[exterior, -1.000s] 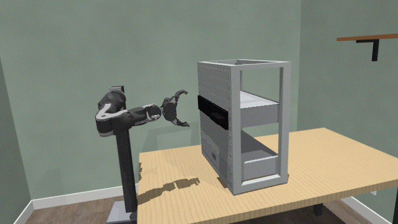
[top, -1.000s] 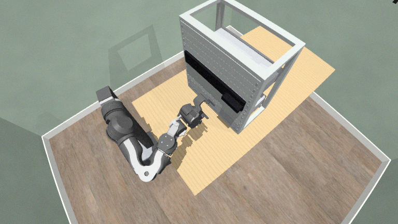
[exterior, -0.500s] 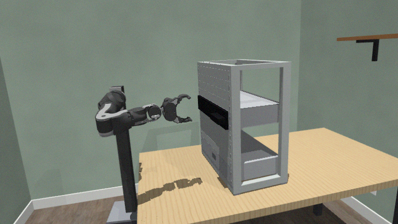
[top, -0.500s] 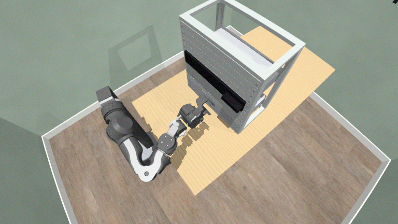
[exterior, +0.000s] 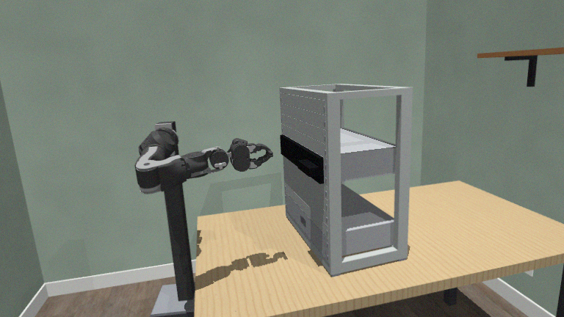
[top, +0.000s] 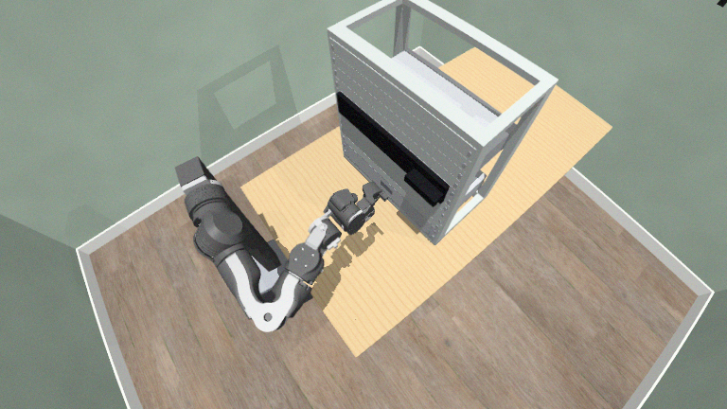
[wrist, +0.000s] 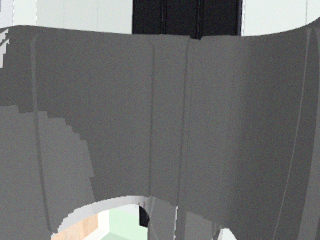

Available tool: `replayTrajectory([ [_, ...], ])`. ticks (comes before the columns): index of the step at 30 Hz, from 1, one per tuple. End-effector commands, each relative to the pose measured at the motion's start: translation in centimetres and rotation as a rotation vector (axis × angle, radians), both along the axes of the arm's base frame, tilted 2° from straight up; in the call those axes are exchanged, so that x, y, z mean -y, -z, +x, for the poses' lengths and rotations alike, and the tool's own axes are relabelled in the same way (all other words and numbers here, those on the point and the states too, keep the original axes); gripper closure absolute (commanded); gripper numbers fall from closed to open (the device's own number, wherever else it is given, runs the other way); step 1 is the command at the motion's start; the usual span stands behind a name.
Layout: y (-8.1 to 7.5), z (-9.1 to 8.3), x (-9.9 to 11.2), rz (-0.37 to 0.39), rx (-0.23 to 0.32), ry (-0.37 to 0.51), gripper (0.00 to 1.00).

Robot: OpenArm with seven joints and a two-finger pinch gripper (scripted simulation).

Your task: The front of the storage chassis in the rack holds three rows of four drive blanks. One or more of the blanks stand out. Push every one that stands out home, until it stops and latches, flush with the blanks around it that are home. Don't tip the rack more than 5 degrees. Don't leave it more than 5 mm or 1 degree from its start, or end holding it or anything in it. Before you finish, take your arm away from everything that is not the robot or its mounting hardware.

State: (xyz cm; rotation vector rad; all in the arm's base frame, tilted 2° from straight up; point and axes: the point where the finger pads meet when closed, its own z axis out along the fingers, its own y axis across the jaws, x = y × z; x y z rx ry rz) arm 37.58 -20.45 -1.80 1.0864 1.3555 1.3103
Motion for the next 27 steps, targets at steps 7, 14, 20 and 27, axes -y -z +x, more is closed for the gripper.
replayTrajectory([
  [7, 0.0, 0.0, -0.1, -0.001, -0.001, -0.004, 1.0],
  [14, 0.0, 0.0, -0.1, -0.001, -0.001, -0.004, 1.0],
  [20, 1.2, 0.1, -1.1, -0.001, 0.0, -0.006, 1.0],
  [27, 4.7, 0.5, -3.4, -0.001, -0.004, -0.002, 1.0],
])
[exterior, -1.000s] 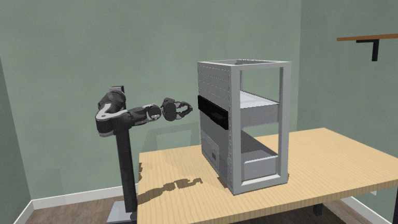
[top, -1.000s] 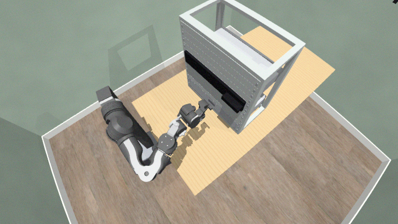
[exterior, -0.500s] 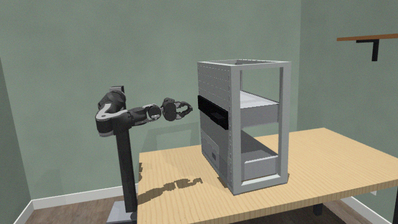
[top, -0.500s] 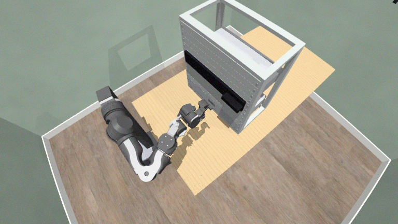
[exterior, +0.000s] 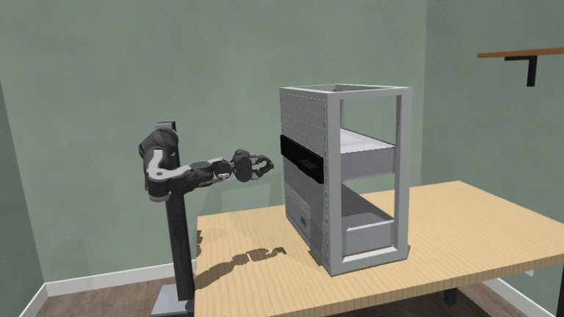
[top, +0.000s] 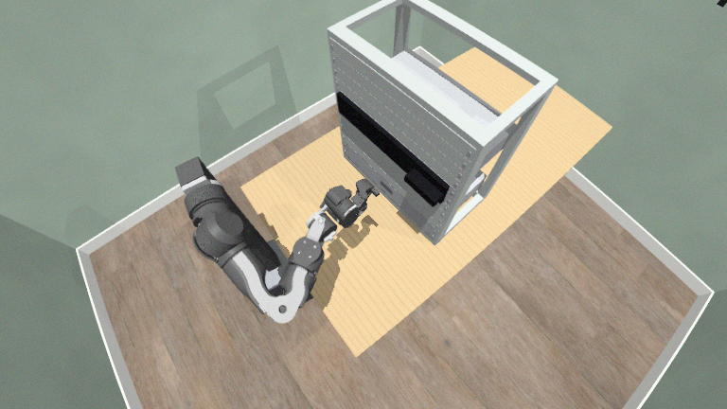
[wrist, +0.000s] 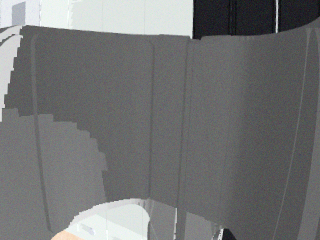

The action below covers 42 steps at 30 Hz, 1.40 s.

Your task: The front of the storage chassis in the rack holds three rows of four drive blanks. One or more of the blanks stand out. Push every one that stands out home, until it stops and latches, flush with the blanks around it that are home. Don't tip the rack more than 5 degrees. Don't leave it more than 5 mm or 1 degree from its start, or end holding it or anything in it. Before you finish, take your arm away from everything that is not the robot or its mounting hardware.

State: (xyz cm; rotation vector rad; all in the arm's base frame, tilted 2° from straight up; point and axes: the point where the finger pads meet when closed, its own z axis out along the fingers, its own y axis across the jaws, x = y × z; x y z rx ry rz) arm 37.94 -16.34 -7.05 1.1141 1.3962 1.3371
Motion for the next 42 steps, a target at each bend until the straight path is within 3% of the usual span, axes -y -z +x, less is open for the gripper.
replayTrajectory([
  [1, 0.1, 0.2, 0.1, -0.023, 0.035, 0.031, 1.0],
  [5, 2.4, 0.4, -1.5, -0.023, 0.035, 0.031, 1.0],
  [8, 3.0, 0.5, -2.0, -0.023, 0.036, 0.03, 1.0],
  [17, 3.1, 1.0, -2.1, -0.023, 0.035, 0.031, 1.0],
  [27, 3.1, 5.9, -3.0, -0.023, 0.033, 0.03, 1.0],
  [33, 3.1, 6.8, -3.2, -0.023, 0.033, 0.03, 1.0],
  [42, 3.1, 6.9, -3.3, -0.022, 0.035, 0.029, 1.0],
])
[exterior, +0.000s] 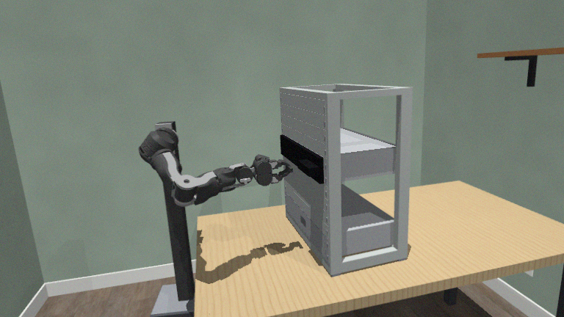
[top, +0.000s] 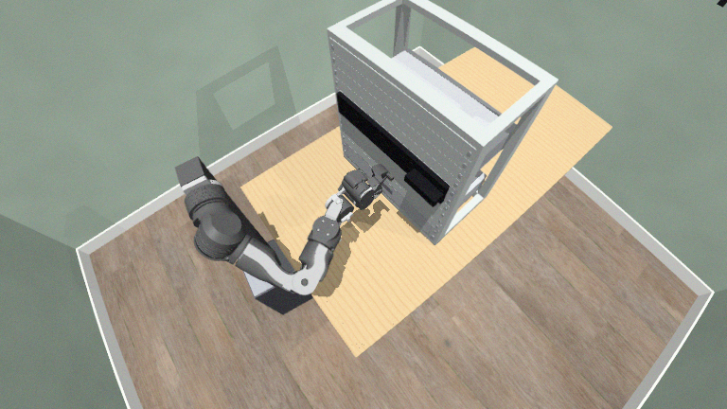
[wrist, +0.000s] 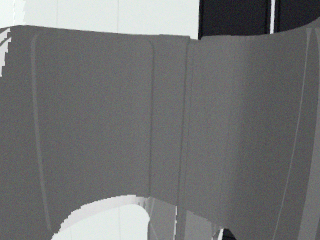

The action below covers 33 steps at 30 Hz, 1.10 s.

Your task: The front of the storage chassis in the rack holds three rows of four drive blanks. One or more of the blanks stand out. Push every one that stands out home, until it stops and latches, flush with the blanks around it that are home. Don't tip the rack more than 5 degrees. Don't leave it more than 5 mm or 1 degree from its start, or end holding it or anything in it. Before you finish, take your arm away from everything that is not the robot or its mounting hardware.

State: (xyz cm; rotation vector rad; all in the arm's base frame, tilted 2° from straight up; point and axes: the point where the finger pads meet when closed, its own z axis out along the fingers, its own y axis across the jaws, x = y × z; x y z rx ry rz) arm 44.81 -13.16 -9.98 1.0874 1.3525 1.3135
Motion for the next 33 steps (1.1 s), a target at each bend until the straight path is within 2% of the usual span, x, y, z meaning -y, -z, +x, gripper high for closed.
replayTrajectory([
  [1, 0.1, 0.0, -0.1, -0.004, -0.006, -0.004, 1.0],
  [8, 0.2, 0.0, -0.1, -0.004, -0.006, -0.004, 1.0],
  [15, 0.3, 1.0, -0.2, -0.004, -0.008, -0.003, 1.0],
  [25, 0.2, 1.0, -0.3, -0.004, -0.006, -0.004, 1.0],
  [33, 0.2, 1.9, -0.5, -0.003, -0.006, -0.005, 1.0],
])
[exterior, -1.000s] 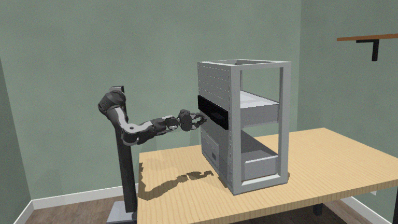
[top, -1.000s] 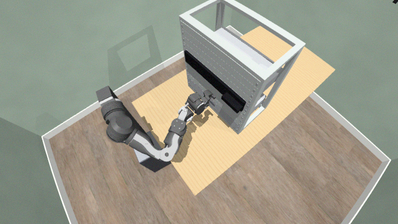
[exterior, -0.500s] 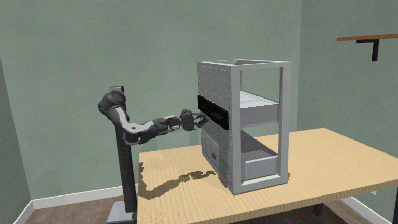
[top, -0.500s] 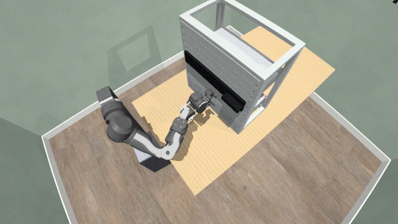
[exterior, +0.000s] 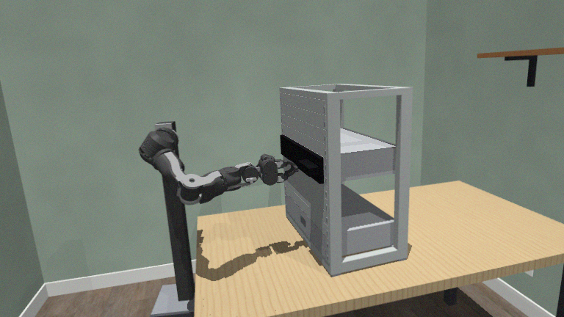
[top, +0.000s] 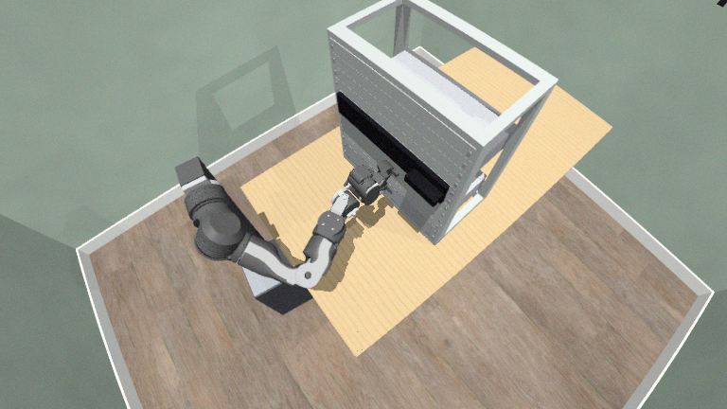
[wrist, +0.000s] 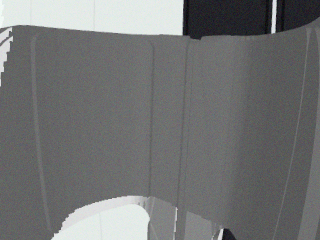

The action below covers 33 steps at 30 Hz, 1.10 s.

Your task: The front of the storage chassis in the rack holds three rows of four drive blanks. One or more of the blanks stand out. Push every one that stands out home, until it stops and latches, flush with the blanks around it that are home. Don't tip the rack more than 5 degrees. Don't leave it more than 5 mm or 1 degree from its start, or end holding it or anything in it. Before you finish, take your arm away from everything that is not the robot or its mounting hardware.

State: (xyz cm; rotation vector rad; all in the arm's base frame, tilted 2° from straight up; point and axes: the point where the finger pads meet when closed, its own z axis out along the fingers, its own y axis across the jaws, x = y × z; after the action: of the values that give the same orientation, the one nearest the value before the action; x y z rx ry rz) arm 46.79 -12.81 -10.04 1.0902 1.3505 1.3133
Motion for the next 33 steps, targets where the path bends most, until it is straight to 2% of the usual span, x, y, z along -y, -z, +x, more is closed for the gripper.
replayTrajectory([
  [1, 0.1, 0.0, -0.2, -0.005, -0.005, -0.007, 1.0],
  [9, 0.1, 0.0, -0.1, -0.005, -0.006, -0.007, 1.0],
  [16, 0.2, 1.0, -0.3, -0.006, -0.008, -0.005, 1.0],
  [33, 0.1, 1.3, -0.3, -0.005, -0.007, -0.006, 1.0],
])
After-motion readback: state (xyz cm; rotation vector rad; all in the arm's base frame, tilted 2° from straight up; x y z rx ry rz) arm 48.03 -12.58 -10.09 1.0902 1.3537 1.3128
